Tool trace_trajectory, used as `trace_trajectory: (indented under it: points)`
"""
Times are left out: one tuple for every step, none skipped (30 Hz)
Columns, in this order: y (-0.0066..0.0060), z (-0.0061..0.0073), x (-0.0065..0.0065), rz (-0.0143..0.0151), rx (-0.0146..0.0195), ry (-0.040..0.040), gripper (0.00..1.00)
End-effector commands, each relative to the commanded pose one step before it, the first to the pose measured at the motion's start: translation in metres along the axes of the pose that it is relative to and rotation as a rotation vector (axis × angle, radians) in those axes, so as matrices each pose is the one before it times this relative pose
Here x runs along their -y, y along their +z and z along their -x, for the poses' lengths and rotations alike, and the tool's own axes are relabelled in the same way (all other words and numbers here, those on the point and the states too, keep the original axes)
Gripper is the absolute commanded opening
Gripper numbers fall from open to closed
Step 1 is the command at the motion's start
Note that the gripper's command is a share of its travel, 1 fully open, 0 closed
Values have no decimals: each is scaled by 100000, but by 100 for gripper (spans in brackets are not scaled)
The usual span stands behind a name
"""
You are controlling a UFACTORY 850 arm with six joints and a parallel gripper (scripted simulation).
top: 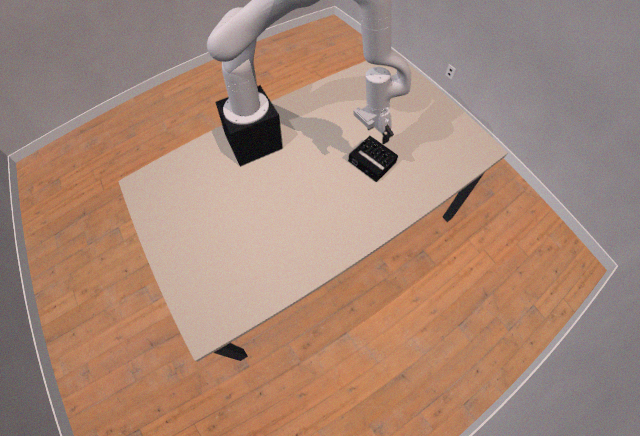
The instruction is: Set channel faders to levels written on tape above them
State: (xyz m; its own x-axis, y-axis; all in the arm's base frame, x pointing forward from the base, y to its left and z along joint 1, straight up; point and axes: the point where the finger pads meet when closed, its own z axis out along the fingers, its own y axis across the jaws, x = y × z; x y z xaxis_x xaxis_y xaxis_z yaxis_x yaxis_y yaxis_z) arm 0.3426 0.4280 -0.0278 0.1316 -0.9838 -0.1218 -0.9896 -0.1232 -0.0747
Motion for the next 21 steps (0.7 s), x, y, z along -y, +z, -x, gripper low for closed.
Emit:
trace_trajectory:
  points:
    - [-110, 90, 131, 7060, -11736, 226, 100]
    - [0, 0, 0, 0, 0, 0, 100]
    - [0, 0, 0, 0, 0, 0, 100]
    - [0, 0, 0, 0, 0, 0, 100]
    - [0, 0, 0, 0, 0, 0, 100]
    - [1, 2, -2, 4, 3, -4, 100]
    - [7, 11, -11, 29, 22, -26, 100]
    - [19, 27, -28, 74, 57, -67, 100]
    - [35, 50, -51, 135, 106, -123, 100]
    - [54, 79, -79, 209, 167, -192, 100]
    - [77, 112, -110, 289, 239, -270, 100]
    - [0, 0, 0, 0, 0, 0, 100]
    - [0, 0, 0, 0, 0, 0, 100]
    - [102, 148, -142, 372, 319, -355, 100]
    - [128, 188, -174, 452, 409, -443, 100]
    - [155, 228, -205, 524, 504, -533, 100]
    - [183, 270, -232, 584, 606, -622, 100]
    - [210, 311, -254, 627, 710, -708, 100]
    - [238, 351, -270, 651, 815, -789, 100]
    - [264, 389, -281, 652, 918, -863, 100]
    - [289, 423, -284, 629, 1014, -930, 100]
